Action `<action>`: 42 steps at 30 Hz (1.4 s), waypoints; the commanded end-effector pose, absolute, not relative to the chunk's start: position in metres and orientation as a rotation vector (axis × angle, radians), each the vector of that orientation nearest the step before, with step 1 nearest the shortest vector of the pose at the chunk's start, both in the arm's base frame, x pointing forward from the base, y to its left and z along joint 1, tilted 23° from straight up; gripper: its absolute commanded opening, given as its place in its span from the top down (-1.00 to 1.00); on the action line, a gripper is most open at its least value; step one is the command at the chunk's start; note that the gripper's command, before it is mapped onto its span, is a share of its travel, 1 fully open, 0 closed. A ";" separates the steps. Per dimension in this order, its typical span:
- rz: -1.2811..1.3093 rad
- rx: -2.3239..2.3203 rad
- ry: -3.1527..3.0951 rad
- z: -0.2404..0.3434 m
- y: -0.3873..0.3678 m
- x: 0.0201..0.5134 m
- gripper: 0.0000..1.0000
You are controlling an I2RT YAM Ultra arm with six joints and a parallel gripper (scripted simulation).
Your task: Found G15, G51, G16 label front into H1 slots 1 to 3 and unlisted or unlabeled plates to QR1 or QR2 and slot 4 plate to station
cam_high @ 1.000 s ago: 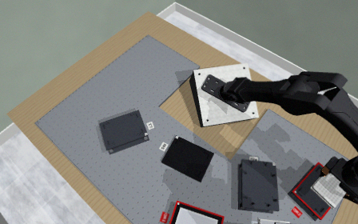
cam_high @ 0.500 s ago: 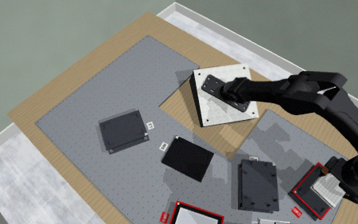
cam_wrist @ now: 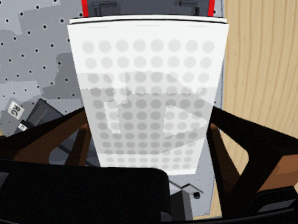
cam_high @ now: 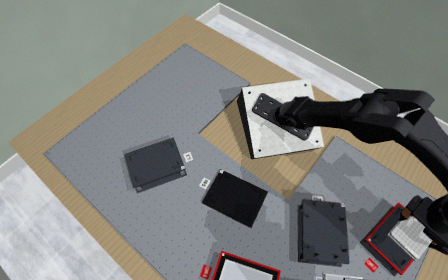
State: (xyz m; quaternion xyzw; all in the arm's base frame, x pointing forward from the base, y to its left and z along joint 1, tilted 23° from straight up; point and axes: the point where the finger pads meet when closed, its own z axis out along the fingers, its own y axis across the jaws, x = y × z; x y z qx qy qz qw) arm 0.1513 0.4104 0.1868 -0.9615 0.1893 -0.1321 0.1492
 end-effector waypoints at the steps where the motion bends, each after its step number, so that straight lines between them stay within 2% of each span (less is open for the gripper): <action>1: -0.374 -2.749 0.540 0.191 0.412 0.150 -0.72; 42: -0.374 -2.749 0.540 0.170 0.418 0.158 -0.72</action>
